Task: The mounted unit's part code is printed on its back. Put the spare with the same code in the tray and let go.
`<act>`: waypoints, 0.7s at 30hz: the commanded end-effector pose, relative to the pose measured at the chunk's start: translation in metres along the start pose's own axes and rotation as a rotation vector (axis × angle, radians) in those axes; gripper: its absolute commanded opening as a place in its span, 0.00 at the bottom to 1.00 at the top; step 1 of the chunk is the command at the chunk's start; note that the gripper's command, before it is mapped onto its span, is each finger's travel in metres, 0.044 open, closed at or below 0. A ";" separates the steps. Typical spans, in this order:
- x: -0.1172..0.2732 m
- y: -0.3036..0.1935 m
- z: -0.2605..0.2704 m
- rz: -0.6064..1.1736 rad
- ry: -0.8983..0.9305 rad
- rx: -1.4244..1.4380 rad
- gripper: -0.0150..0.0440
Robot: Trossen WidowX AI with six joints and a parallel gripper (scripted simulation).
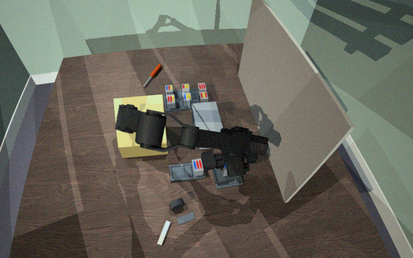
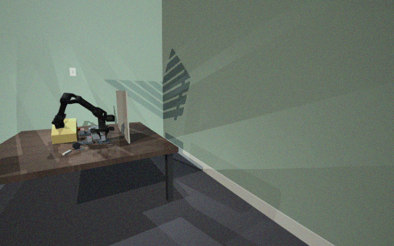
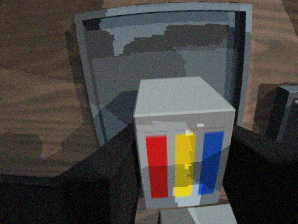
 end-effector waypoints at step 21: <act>0.108 -0.001 0.000 0.005 0.006 0.006 1.00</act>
Point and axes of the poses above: the point midway between the two fingers, 35 mm back from their tips, its own x axis back along the fingers, its own z axis across the jaws, y = z × x, the point moved 9 cm from there along x, back along the fingers, and after that the axes turned 10 degrees about x, right-handed, at the moved point
